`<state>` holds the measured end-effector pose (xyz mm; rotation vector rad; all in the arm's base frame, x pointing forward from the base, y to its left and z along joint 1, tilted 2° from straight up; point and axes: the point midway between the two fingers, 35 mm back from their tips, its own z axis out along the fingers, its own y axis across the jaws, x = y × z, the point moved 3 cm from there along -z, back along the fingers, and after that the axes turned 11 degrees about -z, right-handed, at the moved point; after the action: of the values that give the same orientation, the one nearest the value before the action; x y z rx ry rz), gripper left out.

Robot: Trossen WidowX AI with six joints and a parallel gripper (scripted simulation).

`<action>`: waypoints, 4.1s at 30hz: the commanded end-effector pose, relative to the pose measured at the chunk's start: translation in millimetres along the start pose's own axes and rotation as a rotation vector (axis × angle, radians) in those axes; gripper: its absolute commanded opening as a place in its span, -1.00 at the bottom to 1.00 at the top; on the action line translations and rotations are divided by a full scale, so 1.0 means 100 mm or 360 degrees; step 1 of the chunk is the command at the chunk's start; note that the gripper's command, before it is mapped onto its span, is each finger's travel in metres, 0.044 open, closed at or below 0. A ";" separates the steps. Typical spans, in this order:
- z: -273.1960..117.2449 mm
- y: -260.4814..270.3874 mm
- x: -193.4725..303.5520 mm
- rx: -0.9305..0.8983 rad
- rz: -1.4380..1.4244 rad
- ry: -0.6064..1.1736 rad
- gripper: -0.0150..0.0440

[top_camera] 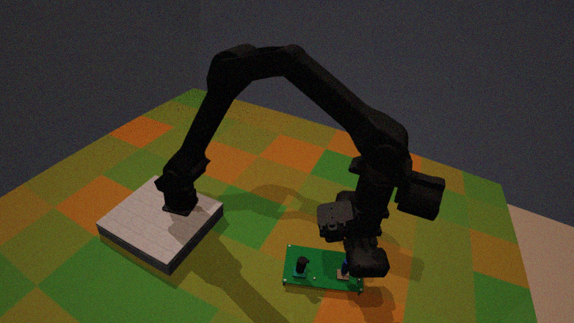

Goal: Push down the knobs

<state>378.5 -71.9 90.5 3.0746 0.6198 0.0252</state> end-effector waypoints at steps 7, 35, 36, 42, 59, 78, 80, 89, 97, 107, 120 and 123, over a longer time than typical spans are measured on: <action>0.13 0.01 0.01 0.0001 0.0006 -0.0016 -0.49; 0.16 0.01 0.01 0.0001 0.0006 -0.0016 -0.49; 0.17 0.01 0.01 0.0001 0.0006 -0.0016 -0.49; 0.17 0.01 0.01 0.0001 0.0006 -0.0016 -0.49; 0.19 0.01 0.01 0.0001 0.0006 -0.0016 -0.49; 0.20 0.01 0.01 0.0001 0.0006 -0.0016 -0.49; 0.20 0.01 0.01 0.0001 0.0006 -0.0016 -0.49; 0.20 0.01 0.01 0.0001 0.0006 -0.0016 -0.49; 0.21 0.01 0.01 0.0001 0.0006 -0.0016 -0.49; 0.21 0.01 0.01 0.0001 0.0006 -0.0016 -0.49; 0.22 0.01 0.01 0.0001 0.0006 -0.0016 -0.49; 0.22 0.01 0.01 0.0001 0.0006 -0.0016 -0.49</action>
<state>377.6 -71.8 85.1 3.0716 0.6189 0.0366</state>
